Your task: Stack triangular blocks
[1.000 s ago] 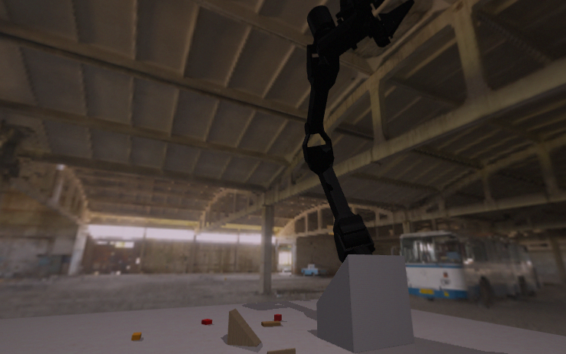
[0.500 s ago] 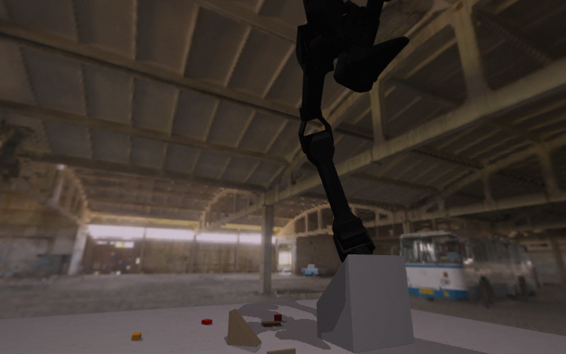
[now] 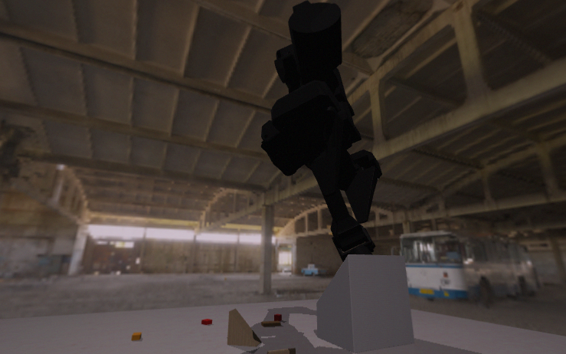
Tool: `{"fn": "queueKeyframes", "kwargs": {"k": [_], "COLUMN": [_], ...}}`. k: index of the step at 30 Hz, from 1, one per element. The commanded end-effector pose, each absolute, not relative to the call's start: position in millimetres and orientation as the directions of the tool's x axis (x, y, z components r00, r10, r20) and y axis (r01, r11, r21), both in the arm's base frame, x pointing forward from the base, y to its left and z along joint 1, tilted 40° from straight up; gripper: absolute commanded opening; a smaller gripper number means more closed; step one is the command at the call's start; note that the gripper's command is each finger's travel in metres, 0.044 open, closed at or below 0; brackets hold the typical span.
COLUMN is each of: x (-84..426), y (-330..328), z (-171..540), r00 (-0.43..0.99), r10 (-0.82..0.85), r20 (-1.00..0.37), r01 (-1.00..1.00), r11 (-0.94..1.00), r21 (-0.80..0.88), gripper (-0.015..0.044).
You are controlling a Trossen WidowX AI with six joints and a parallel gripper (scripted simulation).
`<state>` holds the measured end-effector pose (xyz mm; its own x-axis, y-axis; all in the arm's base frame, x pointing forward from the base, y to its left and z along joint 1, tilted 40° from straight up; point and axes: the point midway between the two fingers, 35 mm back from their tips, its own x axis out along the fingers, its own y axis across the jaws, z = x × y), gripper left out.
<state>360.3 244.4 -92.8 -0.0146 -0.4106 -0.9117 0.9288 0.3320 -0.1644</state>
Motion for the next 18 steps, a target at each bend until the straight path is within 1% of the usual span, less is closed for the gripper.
{"fn": "queueKeyframes", "kwargs": {"k": [1,5,8,18], "x": [360.5,358.5,357.6,357.6], "y": [191.2,137.1,109.5,106.6], "z": [-112.5,-126.4,-131.8,-132.7], "r00": [-0.058,-0.087,-0.088,-0.088], "r10": [-0.611,-0.788,-0.864,-0.868], "r20": [-0.789,-0.609,-0.496,-0.488], "r01": [0.985,0.996,0.988,0.987], "r11": [0.095,-0.089,-0.138,-0.141], "r21": [-0.145,-0.027,0.066,0.072], "gripper": [0.0440,0.0440,0.0440,0.0440]}}
